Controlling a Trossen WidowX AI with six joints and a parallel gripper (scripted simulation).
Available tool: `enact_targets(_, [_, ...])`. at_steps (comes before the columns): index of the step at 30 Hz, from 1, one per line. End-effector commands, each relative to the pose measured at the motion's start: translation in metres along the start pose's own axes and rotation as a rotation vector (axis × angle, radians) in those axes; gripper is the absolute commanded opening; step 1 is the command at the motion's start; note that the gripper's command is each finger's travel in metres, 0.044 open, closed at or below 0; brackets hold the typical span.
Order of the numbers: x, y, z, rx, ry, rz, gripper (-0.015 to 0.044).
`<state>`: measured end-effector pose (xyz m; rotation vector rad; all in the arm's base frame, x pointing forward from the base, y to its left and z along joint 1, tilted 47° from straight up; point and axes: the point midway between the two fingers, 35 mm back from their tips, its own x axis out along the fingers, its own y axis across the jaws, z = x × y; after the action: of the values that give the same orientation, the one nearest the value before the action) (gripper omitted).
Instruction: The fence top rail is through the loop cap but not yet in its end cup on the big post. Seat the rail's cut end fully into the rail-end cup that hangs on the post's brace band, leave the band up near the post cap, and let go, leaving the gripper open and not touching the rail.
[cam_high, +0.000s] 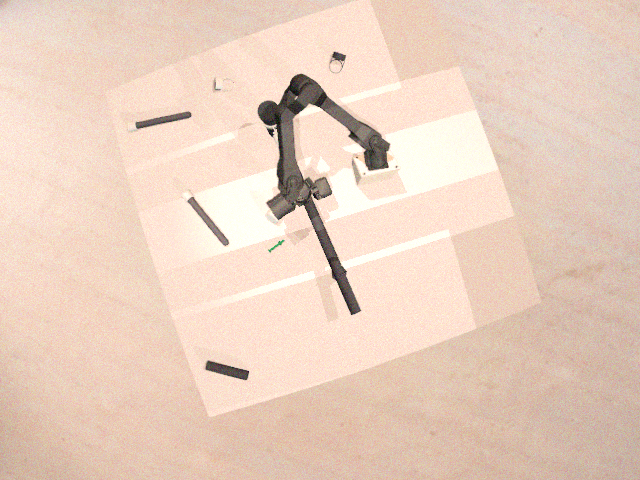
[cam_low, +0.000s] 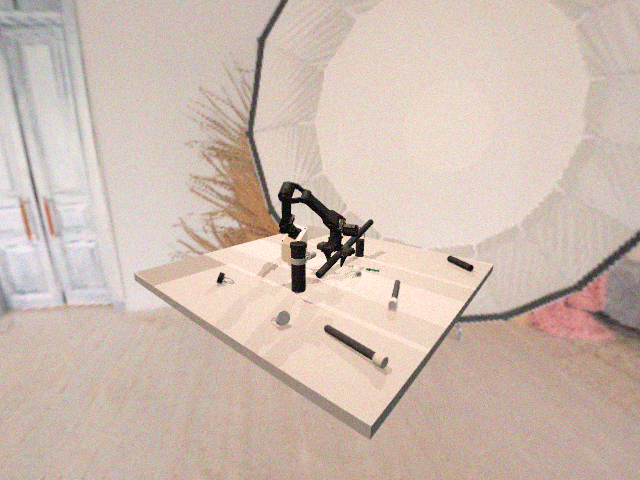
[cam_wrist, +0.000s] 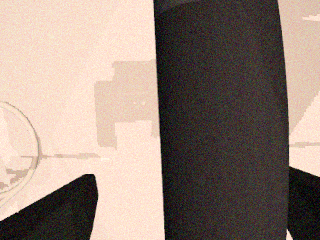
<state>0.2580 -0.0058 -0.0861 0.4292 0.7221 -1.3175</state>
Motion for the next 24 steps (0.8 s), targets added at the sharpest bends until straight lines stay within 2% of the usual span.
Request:
enact_targets(1, [0.0007,-0.0001,0.0008,-0.003,-0.005,0.001,0.0256])
enact_targets(20, [0.0007,-0.0001,0.0008,-0.003,-0.005,0.001,0.0130])
enact_targets(24, [-0.0029,-0.0014,0.0004,-0.003,-0.005,0.001,0.0025])
